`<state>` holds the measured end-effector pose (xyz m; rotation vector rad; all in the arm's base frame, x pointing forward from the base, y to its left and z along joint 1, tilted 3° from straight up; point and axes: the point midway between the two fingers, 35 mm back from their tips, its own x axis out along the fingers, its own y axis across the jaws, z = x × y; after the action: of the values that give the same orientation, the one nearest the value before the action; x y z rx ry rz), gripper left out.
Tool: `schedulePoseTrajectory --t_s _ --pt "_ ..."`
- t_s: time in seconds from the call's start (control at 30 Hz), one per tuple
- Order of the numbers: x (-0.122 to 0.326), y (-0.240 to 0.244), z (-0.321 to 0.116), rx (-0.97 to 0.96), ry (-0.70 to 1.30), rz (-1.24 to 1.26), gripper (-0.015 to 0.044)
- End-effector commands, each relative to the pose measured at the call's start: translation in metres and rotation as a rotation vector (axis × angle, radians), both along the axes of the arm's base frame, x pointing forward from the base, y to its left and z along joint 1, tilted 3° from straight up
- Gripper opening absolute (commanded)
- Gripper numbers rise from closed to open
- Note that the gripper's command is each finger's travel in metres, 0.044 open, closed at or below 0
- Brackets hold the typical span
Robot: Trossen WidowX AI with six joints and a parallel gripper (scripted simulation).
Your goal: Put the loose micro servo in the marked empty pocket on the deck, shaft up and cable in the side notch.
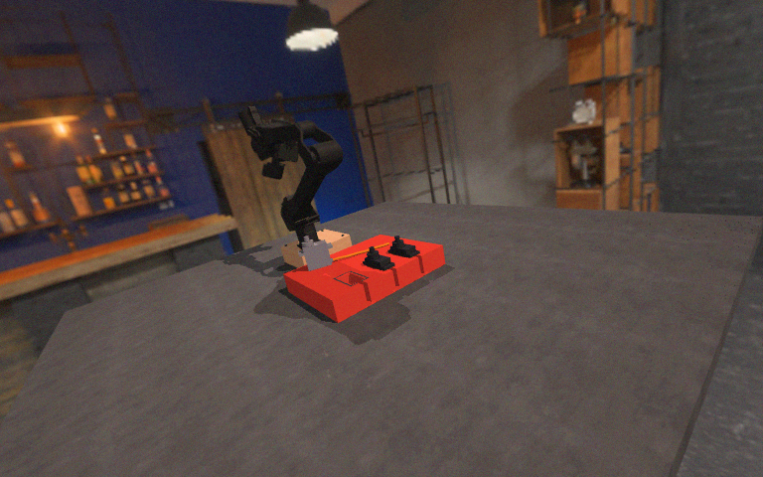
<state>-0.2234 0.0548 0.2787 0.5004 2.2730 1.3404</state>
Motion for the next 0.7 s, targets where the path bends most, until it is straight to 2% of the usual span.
schedulePoseTrajectory --t_s 0.0,0.03,0.67 --pt "0.000 -0.001 0.000 0.003 -0.003 0.004 0.0426" --pt "-0.001 -0.002 0.000 0.008 -0.008 0.011 0.0440" --pt "-0.014 -0.061 -0.013 0.246 -0.201 0.338 0.0440"
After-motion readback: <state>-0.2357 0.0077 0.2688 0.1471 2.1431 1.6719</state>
